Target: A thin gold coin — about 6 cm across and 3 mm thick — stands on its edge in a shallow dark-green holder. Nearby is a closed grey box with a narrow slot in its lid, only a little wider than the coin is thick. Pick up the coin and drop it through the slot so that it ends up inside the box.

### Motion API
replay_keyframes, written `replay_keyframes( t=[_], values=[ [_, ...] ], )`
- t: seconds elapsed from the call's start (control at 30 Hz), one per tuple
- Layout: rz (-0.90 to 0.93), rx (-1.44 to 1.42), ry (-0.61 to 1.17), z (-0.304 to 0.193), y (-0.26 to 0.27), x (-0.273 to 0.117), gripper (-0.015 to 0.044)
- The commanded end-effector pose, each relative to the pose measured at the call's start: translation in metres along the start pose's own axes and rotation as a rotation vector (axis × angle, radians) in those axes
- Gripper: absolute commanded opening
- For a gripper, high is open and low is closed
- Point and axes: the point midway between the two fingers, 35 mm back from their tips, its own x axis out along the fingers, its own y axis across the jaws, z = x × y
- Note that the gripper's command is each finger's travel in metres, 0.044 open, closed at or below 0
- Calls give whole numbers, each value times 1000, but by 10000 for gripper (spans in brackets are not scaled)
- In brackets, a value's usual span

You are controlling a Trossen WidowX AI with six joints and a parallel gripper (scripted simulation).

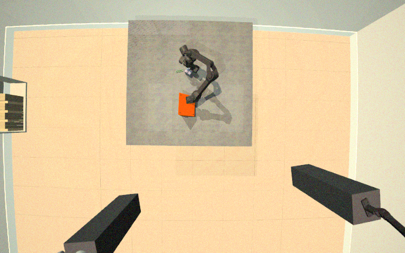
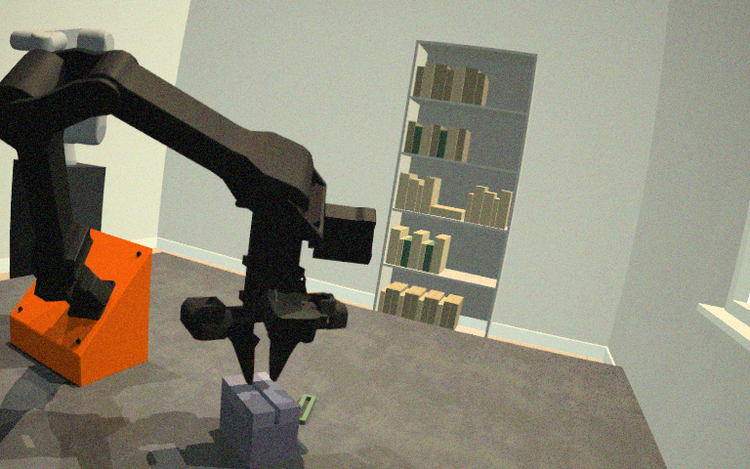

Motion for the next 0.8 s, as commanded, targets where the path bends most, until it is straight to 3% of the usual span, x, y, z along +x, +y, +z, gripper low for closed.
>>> replay_keyframes(
  t=[0.0,0.13,0.5,0.57,0.77],
  values=[
    [0,1,0,0,0,0,161],
    [0,1,0,0,0,0,161],
    [-4,-4,1,-1,-1,-39,440],
    [-9,-6,1,-3,-3,-58,440],
    [-10,-7,1,-3,-3,-60,440]
  ],
)
